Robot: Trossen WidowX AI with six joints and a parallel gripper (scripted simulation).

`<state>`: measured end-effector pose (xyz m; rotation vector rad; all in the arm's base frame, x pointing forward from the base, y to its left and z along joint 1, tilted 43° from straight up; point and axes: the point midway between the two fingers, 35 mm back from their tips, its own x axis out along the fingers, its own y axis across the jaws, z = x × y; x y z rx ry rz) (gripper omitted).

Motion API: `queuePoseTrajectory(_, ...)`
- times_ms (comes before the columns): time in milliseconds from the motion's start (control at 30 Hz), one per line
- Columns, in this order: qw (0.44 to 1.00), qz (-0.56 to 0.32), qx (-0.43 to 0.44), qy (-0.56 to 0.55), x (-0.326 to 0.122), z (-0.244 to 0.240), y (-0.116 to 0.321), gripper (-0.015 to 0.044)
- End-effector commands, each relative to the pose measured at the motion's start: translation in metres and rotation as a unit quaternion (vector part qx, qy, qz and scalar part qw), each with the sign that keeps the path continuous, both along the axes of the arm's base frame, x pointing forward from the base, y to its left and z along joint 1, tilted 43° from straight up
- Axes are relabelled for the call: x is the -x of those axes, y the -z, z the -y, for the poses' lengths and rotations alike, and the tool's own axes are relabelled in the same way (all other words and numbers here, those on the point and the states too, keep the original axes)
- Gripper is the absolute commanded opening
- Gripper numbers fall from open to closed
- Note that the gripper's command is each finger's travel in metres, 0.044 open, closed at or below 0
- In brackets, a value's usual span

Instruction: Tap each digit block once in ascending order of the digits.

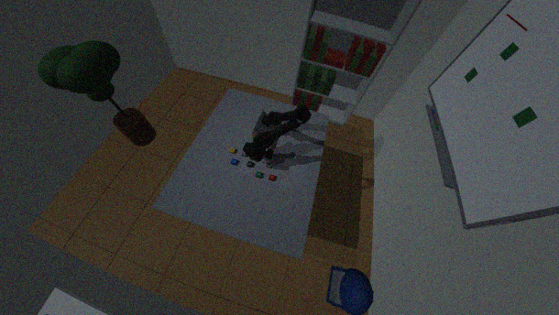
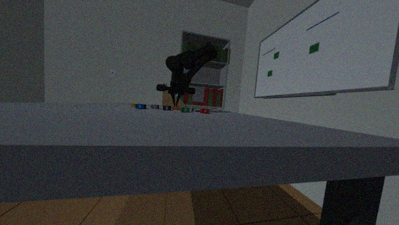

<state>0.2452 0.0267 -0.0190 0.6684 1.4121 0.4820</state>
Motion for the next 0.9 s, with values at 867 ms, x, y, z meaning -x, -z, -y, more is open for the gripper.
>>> queuePoseTrajectory(867, 1.000, -0.003, 0.006, 0.002, -0.054, 0.048, -0.120, 0.0020)
